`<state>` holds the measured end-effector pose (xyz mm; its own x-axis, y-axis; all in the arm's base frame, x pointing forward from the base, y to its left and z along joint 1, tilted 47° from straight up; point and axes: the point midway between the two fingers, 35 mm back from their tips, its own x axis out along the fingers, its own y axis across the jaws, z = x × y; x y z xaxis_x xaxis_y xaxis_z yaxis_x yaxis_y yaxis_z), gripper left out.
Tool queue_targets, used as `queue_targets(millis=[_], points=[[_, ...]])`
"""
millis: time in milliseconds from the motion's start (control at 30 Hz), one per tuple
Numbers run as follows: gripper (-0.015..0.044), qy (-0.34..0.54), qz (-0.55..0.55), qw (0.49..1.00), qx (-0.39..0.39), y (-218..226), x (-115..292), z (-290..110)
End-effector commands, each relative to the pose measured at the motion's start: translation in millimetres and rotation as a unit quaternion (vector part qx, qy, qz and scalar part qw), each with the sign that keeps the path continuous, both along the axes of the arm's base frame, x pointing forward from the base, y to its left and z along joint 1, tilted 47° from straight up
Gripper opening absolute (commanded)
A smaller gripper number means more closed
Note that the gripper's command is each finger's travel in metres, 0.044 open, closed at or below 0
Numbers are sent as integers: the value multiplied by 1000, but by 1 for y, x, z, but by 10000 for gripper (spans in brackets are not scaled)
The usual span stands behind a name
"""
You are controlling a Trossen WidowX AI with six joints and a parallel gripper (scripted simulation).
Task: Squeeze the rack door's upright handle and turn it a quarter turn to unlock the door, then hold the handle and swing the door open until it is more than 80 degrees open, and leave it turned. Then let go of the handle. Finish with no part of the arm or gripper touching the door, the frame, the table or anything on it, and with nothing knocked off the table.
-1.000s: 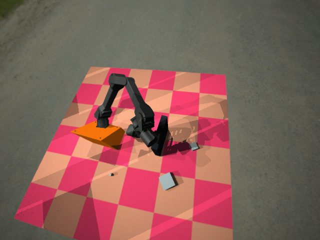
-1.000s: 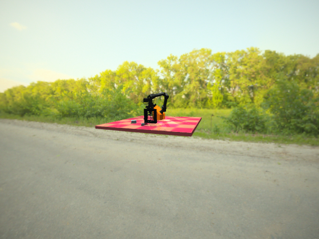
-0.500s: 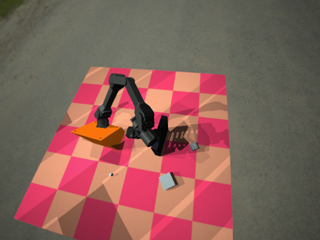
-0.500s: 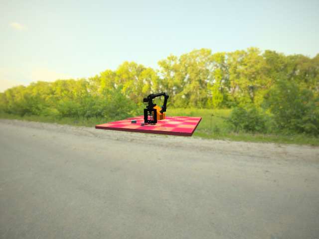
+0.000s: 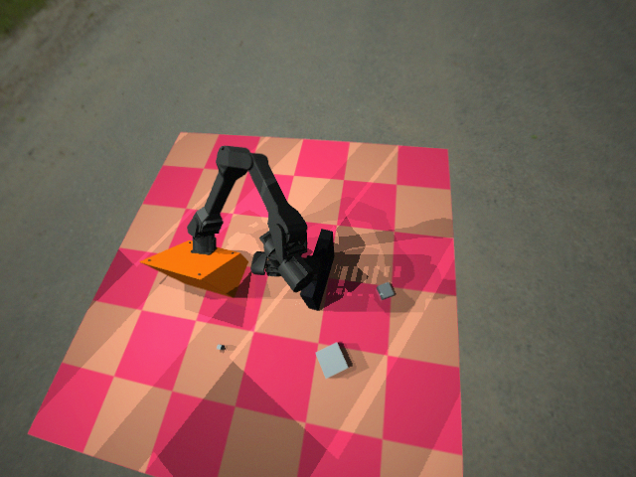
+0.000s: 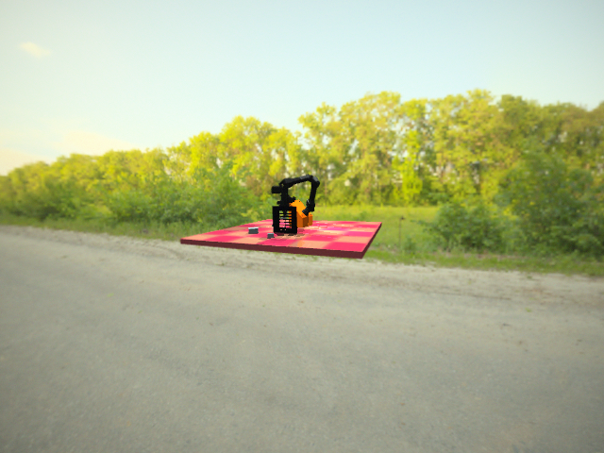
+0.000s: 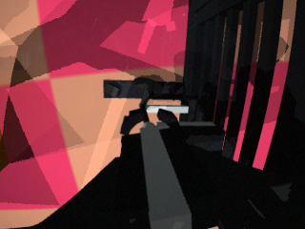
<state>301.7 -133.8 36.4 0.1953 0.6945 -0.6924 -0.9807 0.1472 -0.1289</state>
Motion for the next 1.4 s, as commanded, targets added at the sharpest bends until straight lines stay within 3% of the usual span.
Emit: queue_targets(millis=[0, 667, 1367], points=[[158, -1, 1, 1000, 0, 0, 0, 0], [26, -1, 1, 1000, 0, 0, 0, 0], [26, 129, -128, 983, 37, 9, -12, 5]])
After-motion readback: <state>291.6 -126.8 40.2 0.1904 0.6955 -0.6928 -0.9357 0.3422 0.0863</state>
